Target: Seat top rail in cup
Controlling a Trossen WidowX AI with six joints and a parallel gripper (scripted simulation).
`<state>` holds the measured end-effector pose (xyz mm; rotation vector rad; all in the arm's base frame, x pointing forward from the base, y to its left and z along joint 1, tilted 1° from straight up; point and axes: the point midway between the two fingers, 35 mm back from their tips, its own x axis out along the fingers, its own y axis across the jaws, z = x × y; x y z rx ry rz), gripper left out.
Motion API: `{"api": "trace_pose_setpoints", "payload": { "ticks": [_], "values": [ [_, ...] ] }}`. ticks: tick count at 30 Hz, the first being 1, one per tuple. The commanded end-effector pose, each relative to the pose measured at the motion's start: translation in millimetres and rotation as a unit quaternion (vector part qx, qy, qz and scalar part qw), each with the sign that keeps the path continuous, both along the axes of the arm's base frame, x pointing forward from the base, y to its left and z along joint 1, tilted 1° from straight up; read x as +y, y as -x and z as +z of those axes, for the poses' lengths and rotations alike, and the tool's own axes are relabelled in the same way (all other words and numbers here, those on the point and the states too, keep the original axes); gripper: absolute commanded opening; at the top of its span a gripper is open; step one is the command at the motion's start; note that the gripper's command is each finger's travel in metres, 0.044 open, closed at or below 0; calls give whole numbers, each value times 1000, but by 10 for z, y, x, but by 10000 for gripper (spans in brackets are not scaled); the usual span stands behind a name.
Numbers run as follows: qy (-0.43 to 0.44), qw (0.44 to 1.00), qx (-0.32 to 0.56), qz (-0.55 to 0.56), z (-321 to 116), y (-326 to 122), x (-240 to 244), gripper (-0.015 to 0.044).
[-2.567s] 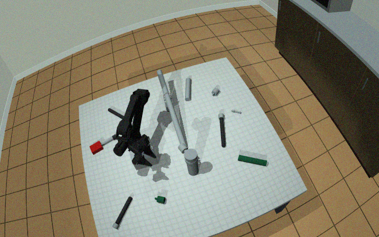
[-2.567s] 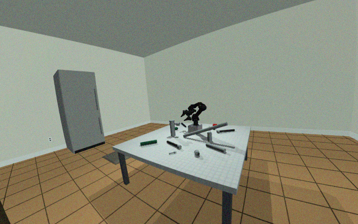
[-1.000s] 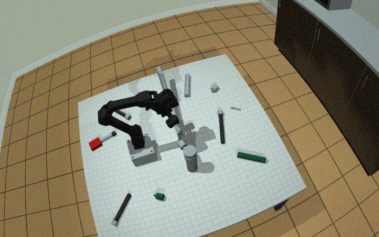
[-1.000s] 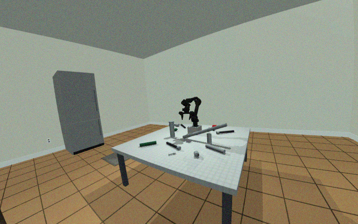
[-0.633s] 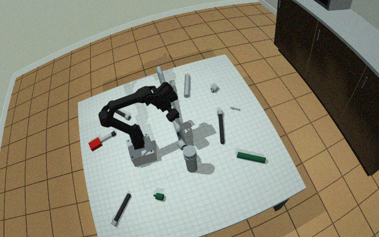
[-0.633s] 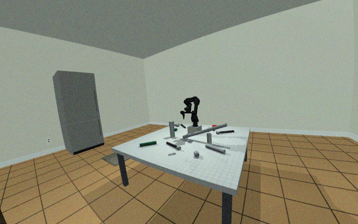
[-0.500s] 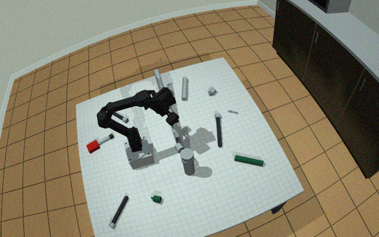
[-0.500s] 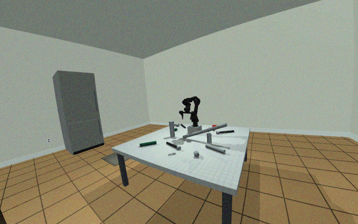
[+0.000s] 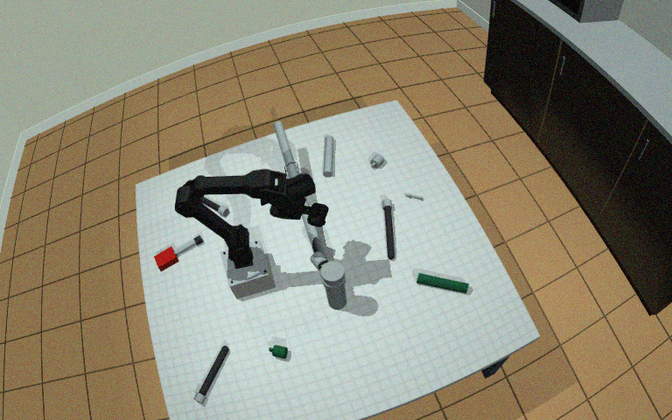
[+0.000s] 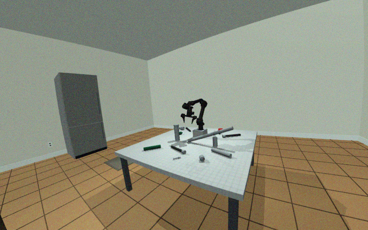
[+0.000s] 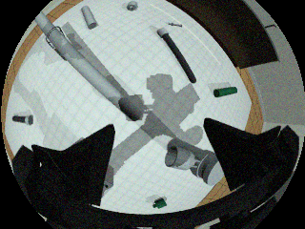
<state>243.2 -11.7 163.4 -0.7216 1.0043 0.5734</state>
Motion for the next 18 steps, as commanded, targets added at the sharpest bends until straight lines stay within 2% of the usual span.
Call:
{"api": "trace_pose_setpoints", "payload": {
  "ticks": [1,9,18],
  "values": [
    [79,973,-29,213,-92,152,-662,440],
    [128,939,-57,313,-107,259,-906,440],
    [195,874,-80,439,-111,299,-983,440]
  ]
}}
